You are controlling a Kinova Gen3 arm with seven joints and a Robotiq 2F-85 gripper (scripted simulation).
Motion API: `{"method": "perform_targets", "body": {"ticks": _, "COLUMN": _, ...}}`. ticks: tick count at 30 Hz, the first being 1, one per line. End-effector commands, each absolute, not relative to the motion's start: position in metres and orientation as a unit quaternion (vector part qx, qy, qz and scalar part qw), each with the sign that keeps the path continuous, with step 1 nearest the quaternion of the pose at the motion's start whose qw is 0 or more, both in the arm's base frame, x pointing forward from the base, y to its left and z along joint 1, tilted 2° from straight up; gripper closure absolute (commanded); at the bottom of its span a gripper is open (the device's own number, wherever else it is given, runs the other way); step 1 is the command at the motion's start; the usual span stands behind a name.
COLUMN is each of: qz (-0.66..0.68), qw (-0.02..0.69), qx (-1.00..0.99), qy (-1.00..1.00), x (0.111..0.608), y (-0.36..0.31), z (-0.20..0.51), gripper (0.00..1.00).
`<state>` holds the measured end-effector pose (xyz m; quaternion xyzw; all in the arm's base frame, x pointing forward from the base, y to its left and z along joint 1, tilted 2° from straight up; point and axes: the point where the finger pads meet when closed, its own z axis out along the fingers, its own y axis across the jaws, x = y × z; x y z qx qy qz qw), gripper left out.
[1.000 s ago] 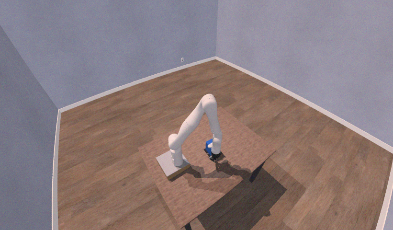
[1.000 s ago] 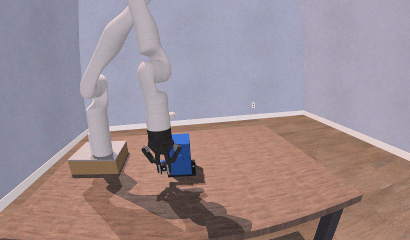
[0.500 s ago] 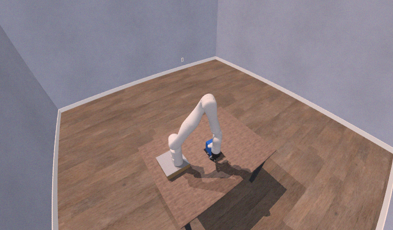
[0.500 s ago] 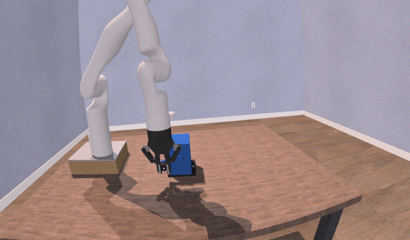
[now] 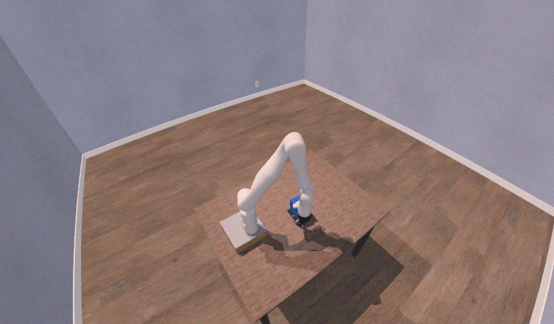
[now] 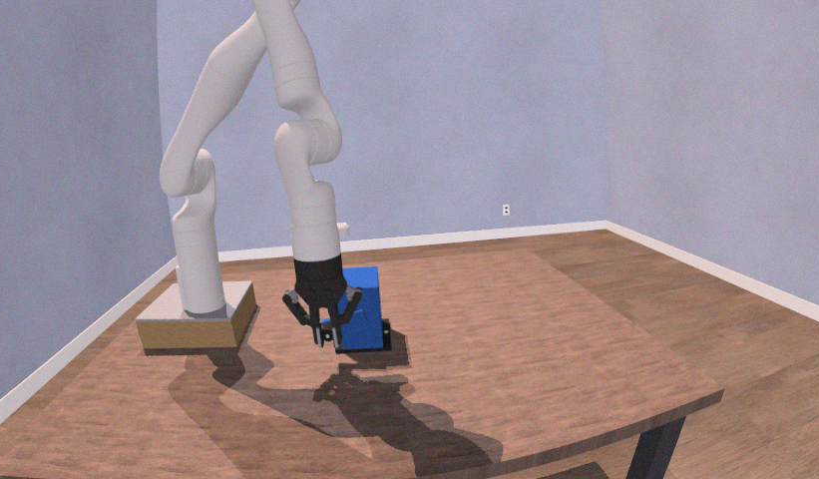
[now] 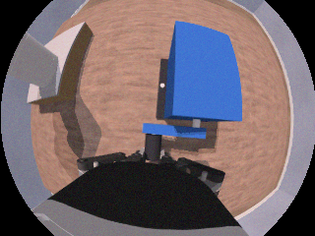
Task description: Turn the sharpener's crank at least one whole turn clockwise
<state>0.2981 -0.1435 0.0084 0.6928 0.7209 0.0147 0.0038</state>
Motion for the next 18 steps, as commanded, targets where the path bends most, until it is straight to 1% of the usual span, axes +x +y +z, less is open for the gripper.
{"method": "perform_targets", "body": {"ticks": 1, "qz": 0.015, "qw": 0.004, "qx": 0.693, "qy": 0.721, "x": 0.2981, "y": -0.1437, "z": 0.0089, "gripper": 1.0}}
{"method": "perform_targets", "body": {"ticks": 18, "qz": 0.015, "qw": 0.004, "qx": 0.693, "qy": 0.721, "x": 0.2976, "y": -0.1438, "z": 0.0107, "gripper": 1.0}}
